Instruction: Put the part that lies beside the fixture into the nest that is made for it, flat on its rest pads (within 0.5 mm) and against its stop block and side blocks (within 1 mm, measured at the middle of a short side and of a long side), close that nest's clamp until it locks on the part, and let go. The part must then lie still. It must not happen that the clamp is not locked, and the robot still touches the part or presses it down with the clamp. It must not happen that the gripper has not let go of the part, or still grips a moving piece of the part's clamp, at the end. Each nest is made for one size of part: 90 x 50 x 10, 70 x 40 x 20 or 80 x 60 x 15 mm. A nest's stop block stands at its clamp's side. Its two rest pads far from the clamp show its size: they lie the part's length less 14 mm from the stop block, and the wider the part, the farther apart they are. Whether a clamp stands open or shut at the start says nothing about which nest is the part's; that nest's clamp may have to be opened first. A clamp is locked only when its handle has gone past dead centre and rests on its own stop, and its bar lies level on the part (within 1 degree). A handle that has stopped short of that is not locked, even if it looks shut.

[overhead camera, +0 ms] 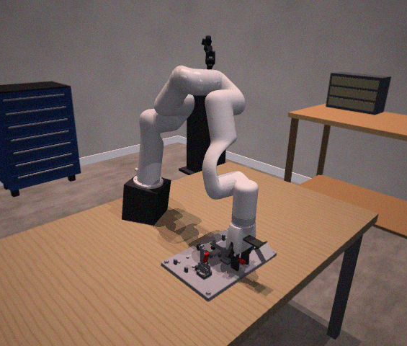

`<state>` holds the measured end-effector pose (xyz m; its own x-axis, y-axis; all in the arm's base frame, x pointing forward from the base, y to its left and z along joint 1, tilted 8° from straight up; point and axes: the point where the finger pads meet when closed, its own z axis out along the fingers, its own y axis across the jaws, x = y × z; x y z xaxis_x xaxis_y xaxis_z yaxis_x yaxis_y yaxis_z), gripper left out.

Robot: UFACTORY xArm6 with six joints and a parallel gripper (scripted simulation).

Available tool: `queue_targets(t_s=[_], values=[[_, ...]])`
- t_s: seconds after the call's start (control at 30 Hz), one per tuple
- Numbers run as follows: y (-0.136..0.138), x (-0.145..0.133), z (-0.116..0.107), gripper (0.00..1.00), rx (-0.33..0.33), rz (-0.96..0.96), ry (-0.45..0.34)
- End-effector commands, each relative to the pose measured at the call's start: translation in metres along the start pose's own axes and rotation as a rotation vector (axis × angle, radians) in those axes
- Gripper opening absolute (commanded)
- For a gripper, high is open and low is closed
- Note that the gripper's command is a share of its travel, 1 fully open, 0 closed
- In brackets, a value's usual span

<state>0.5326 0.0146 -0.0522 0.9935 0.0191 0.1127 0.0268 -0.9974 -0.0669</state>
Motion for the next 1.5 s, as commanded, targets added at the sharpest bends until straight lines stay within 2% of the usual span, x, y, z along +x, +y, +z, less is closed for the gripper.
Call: queue_targets(t_s=[0.0, 0.23, 0.67, 1.4, 1.43, 1.47], values=[[0.000, 0.002, -0.002, 0.47, 0.000, 0.000, 0.004], [0.000, 0.002, -0.011, 0.47, 0.000, 0.000, 0.004], [0.000, 0.002, -0.057, 0.47, 0.000, 0.000, 0.004], [0.000, 0.002, -0.062, 0.47, 0.000, 0.000, 0.004], [0.000, 0.002, -0.062, 0.00, 0.000, 0.000, 0.004], [0.000, 0.002, -0.062, 0.00, 0.000, 0.000, 0.004]])
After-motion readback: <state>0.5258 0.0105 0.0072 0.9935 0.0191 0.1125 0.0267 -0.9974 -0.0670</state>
